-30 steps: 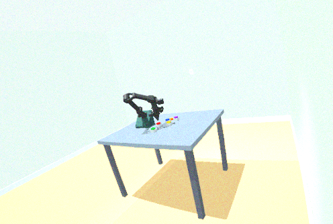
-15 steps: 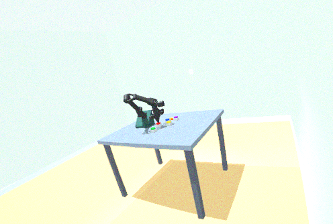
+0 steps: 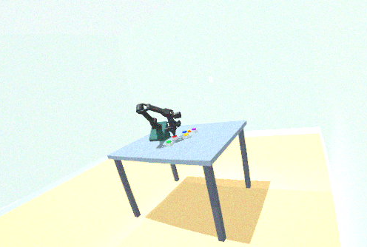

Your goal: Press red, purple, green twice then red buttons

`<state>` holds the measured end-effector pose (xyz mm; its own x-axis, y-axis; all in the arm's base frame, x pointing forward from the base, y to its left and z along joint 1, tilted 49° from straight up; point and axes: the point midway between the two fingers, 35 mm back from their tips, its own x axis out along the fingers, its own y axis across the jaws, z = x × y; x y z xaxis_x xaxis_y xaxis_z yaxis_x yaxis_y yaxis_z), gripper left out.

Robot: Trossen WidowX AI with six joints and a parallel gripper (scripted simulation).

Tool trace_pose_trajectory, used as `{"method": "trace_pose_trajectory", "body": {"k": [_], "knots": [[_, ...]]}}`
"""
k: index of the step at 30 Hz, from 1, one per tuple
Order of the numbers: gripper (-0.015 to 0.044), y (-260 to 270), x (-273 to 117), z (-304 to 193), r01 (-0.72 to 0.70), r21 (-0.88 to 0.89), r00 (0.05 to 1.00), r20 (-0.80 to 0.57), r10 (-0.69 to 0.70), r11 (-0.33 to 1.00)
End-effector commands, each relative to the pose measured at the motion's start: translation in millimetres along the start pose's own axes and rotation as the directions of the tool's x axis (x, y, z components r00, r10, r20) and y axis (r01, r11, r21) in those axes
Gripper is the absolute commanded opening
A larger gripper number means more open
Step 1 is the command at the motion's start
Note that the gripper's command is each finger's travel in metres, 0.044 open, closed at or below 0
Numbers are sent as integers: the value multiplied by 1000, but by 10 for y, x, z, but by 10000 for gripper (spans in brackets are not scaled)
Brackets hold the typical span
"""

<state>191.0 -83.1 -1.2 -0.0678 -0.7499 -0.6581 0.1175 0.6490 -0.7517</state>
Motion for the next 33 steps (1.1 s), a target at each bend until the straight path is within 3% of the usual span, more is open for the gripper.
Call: {"method": "trace_pose_trajectory", "body": {"k": [1,9,13,17,22,27,33], "knots": [[20,-6,17,-27,4,-10,1000,-6,-4,1000],[20,1,-15,-3,0,-1,1000,-1,0,1000],[20,0,-292,-21,2,-9,1000,-6,-2,1000],[20,1,-334,-20,2,-10,1000,-6,-2,1000],[20,8,-902,-16,0,-11,1000,-7,0,1000],[20,18,-934,-6,0,-11,1000,-7,0,1000],[20,488,-1065,405,-7,-34,1000,-4,7,999]]}}
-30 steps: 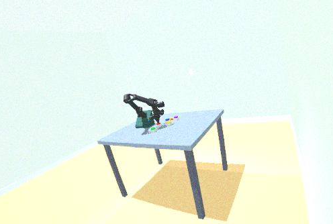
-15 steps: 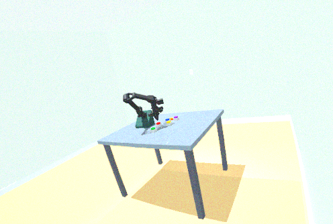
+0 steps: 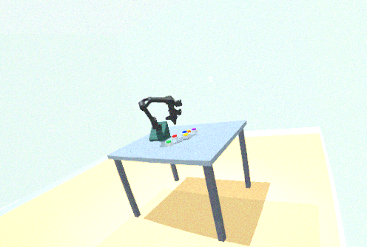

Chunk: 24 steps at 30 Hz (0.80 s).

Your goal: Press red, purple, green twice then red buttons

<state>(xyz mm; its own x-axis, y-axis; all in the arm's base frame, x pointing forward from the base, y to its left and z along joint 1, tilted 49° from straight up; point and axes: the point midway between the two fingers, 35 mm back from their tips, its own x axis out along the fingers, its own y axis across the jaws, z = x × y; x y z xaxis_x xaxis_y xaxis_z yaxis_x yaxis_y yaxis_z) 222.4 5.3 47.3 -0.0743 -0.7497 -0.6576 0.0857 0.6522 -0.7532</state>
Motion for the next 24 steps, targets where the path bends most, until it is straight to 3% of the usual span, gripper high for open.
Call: {"method": "trace_pose_trajectory", "body": {"k": [1,12,18,24], "knots": [[20,335,-78,266,-9,-6,1000,3,9,1000],[20,1487,29,872,-10,25,1000,6,10,1000],[20,1560,76,898,-10,29,1000,6,10,1000],[20,1558,670,901,-7,30,1000,6,7,1000]]}}
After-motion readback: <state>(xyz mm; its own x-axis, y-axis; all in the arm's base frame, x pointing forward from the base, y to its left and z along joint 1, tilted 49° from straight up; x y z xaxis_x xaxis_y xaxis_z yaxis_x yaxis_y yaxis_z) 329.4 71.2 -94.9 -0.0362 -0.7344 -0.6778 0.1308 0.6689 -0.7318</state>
